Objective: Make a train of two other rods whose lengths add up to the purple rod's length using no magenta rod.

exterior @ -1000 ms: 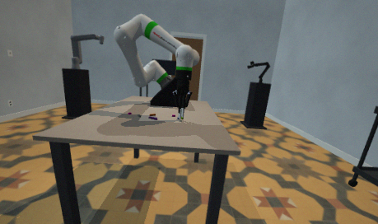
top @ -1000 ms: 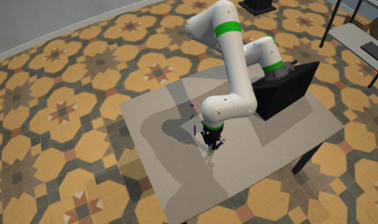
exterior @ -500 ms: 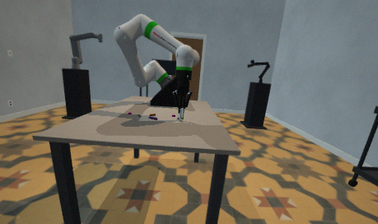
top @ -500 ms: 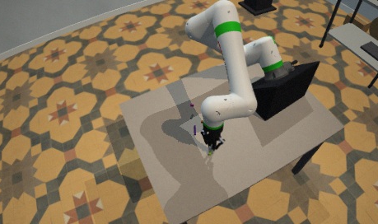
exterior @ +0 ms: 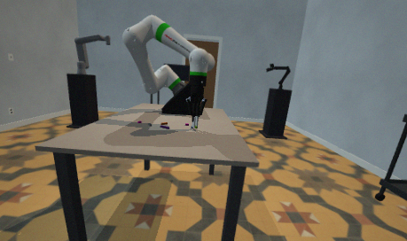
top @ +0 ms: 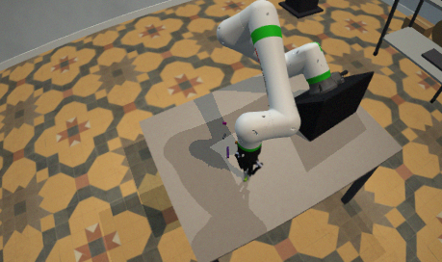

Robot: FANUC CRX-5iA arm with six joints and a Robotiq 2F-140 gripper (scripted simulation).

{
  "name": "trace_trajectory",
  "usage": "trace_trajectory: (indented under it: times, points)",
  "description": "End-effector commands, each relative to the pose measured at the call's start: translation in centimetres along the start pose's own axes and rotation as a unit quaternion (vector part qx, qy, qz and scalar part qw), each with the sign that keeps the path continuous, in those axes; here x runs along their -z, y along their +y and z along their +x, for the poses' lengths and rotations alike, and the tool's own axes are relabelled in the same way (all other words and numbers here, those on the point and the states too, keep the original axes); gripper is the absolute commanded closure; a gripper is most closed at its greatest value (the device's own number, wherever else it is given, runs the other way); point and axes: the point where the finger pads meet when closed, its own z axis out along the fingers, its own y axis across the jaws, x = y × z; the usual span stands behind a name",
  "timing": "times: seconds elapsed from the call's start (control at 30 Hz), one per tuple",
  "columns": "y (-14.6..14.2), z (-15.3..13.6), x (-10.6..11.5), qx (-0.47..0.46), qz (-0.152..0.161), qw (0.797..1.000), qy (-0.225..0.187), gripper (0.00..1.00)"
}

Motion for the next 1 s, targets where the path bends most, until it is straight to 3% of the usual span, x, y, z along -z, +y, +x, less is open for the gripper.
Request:
trace_trajectory:
  times: [0.0,0.97]
  points:
    - [0.0,0.0,0.0,0.000,0.000,1.000,0.000,0.97]
    - [0.0,0.0,-1.2,0.000,0.000,1.000,0.000,0.97]
